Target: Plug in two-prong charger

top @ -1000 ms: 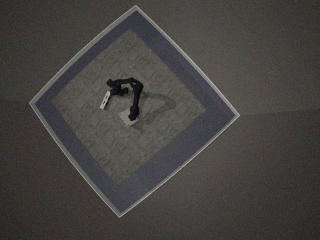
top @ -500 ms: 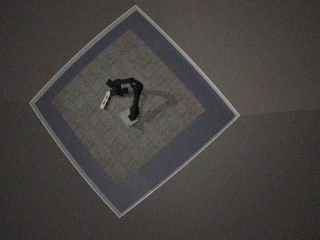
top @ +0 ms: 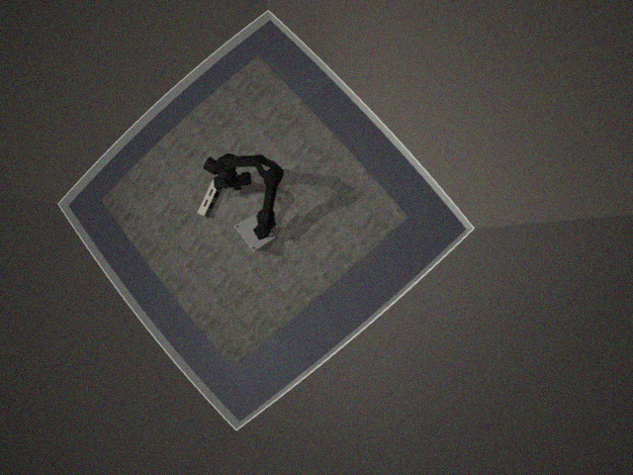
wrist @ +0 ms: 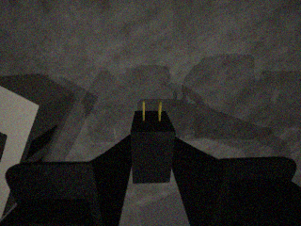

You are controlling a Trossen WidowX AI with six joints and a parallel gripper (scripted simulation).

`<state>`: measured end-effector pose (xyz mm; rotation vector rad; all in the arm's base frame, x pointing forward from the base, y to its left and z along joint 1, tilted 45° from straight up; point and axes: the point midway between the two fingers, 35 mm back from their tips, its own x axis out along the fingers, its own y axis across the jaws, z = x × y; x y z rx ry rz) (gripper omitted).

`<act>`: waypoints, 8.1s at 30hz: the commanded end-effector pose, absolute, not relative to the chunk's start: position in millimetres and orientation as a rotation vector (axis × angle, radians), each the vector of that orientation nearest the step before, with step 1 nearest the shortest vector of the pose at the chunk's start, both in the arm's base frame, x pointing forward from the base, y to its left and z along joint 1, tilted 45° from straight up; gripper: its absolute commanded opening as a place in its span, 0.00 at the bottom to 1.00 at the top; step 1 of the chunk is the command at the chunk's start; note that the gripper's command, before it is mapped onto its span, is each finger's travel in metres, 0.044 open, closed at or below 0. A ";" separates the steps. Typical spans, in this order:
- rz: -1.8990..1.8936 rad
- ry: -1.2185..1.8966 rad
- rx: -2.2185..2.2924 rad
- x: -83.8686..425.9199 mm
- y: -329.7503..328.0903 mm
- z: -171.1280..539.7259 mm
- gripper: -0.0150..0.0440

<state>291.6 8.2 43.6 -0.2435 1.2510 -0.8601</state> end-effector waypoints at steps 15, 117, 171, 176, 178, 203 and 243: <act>-0.669 1.382 -0.506 281.5 21.0 11.8 0.25; -0.217 1.594 -1.072 290.8 56.5 -65.6 0.25; -0.217 1.594 -1.072 296.1 59.1 -66.8 0.25; -0.217 1.594 -1.072 296.6 59.4 -67.0 0.25; -0.217 1.594 -1.072 296.8 59.5 -67.0 0.25; -0.217 1.594 -1.072 297.2 59.6 -67.5 0.25; -0.217 1.594 -1.071 299.9 61.1 -68.0 0.25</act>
